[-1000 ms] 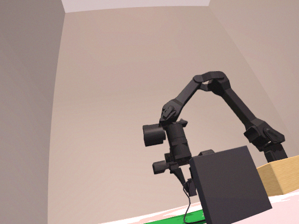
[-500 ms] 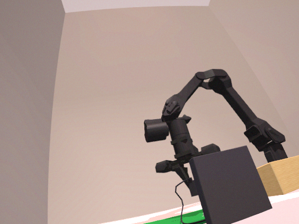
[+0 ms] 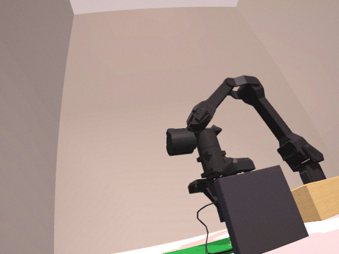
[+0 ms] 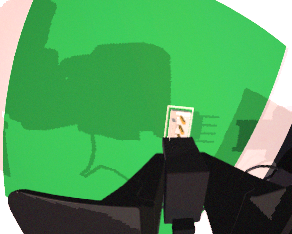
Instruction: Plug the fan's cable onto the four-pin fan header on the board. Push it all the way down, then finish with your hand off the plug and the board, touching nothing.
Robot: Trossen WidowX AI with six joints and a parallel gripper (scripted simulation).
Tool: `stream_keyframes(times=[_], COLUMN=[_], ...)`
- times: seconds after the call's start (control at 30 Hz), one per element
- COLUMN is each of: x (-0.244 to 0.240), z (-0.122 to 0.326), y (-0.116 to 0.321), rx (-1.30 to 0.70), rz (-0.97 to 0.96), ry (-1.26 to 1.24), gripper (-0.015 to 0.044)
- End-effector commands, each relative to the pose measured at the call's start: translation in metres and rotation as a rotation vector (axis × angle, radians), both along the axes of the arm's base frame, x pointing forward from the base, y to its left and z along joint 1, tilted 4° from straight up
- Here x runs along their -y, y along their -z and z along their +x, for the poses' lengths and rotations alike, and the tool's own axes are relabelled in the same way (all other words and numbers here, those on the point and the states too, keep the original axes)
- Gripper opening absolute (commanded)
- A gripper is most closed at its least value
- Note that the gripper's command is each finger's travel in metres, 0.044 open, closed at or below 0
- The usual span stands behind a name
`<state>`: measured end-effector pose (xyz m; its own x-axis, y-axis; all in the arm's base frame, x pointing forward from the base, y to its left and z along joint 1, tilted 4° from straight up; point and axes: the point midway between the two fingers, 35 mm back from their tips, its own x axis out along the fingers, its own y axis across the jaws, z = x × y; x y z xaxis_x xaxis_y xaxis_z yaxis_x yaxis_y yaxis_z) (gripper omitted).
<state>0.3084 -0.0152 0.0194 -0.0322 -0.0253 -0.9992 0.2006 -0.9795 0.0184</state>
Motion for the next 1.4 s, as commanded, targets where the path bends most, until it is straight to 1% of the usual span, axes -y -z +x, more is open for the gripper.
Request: stream_keyframes(times=[0.0, 0.9, 1.07, 1.37], x=[-0.007, -0.007, -0.007, -0.007], z=[0.000, -0.006, -0.007, -0.007], y=[0.001, -0.001, 0.021, 0.021], rx=[0.005, 0.005, 0.005, 0.005], rz=[0.001, 0.001, 0.001, 0.001], ry=[0.106, 0.112, 0.109, 0.109], gripper=[0.0000, 0.0000, 0.0000, 0.0000])
